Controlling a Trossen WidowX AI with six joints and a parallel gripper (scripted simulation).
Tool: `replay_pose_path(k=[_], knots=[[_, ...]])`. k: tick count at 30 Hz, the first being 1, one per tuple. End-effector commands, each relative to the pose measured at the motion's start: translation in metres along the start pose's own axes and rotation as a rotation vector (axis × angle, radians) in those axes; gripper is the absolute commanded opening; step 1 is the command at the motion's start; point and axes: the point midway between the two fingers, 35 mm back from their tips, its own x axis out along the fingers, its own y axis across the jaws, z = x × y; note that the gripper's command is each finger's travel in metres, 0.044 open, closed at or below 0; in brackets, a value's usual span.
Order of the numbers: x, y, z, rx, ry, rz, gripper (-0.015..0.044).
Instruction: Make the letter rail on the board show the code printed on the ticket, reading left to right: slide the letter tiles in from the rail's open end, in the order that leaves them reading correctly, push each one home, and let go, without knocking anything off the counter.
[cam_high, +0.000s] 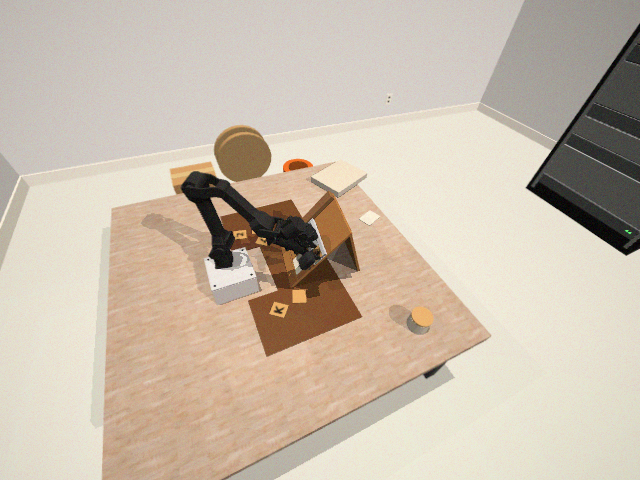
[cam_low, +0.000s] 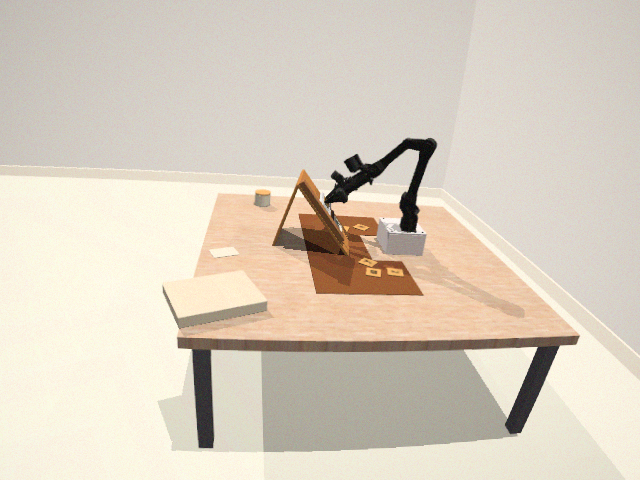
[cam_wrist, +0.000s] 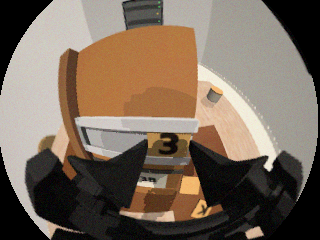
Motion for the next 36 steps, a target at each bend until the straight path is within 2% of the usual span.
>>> replay_pose_path(k=[1,36], knots=[[-0.001,0.002,-0.001,0.005,0.001,-0.004,0.0000],[0.000,0.023,-0.002,0.006,0.001,-0.002,0.0000]])
